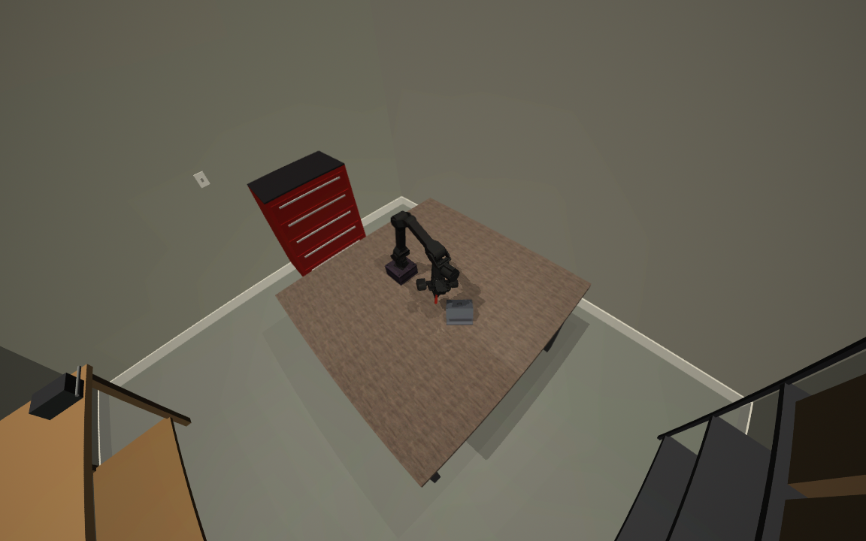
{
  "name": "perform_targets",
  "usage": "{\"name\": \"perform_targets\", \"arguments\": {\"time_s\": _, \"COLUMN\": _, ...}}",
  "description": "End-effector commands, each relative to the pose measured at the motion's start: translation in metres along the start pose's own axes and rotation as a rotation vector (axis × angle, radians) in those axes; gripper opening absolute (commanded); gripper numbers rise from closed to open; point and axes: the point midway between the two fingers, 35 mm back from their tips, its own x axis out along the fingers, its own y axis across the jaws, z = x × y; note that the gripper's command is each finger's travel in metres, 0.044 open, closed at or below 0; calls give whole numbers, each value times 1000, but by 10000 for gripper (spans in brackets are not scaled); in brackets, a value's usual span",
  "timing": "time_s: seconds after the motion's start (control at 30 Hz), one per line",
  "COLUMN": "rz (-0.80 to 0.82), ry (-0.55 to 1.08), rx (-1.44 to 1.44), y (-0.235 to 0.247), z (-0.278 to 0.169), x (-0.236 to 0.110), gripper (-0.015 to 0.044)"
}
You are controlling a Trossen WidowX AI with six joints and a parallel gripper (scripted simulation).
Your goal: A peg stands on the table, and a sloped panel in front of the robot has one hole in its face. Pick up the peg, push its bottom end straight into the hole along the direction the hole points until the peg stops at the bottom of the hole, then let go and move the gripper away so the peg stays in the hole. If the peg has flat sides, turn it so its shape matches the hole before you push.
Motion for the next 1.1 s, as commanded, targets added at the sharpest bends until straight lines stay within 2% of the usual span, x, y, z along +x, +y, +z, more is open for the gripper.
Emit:
{"name": "perform_targets", "arguments": {"time_s": 0.0, "rz": -4, "ry": -14, "rx": 12, "y": 4, "z": 0, "x": -2, "gripper": 0}}
{"name": "perform_targets", "arguments": {"time_s": 1.07, "rz": -15, "ry": -118, "rx": 90, "y": 43, "z": -12, "x": -19, "gripper": 0}}
